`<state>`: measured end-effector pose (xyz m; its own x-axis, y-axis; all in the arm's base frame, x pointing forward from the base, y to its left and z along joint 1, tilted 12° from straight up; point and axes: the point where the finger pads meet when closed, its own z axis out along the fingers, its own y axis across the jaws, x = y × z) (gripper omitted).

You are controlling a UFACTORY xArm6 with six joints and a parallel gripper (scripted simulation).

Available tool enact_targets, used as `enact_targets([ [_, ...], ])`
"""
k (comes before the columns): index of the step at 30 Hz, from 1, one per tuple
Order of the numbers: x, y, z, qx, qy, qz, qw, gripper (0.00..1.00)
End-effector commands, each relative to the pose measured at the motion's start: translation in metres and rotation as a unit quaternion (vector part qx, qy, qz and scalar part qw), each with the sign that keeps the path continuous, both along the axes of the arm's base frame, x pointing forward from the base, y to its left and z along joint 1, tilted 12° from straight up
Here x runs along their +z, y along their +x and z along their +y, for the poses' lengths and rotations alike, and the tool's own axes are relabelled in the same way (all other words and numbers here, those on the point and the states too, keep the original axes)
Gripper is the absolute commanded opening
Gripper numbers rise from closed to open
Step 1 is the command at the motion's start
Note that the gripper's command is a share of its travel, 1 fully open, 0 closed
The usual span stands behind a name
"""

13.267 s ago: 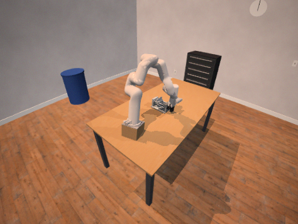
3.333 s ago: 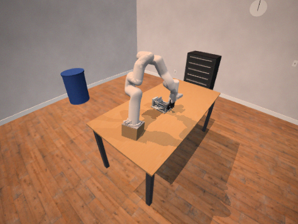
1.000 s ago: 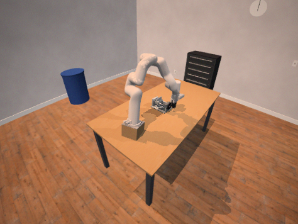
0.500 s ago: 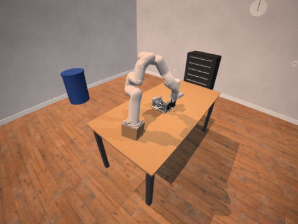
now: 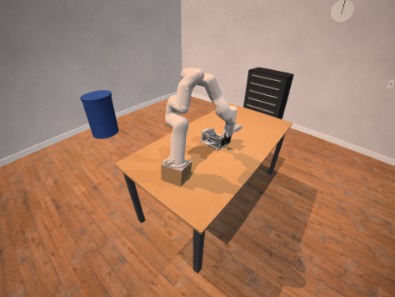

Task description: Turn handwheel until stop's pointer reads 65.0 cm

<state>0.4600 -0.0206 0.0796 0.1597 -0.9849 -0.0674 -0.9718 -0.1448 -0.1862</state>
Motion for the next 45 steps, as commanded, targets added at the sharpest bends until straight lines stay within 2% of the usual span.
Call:
enact_targets([
  [1, -0.006, -0.004, 0.0, 0.0, 0.0, -0.005, 1.0, 0.06],
  [11, -0.023, -0.006, 0.0, 0.0, 0.0, -0.005, 1.0, 0.06],
  [21, -0.038, 0.003, 0.003, 0.0, 0.0, -0.005, 1.0, 0.06],
  [33, -0.044, 0.02, 0.006, 0.0, 0.0, -0.005, 1.0, 0.06],
  [45, -0.038, 0.037, 0.008, 0.0, 0.0, -0.005, 1.0, 0.06],
])
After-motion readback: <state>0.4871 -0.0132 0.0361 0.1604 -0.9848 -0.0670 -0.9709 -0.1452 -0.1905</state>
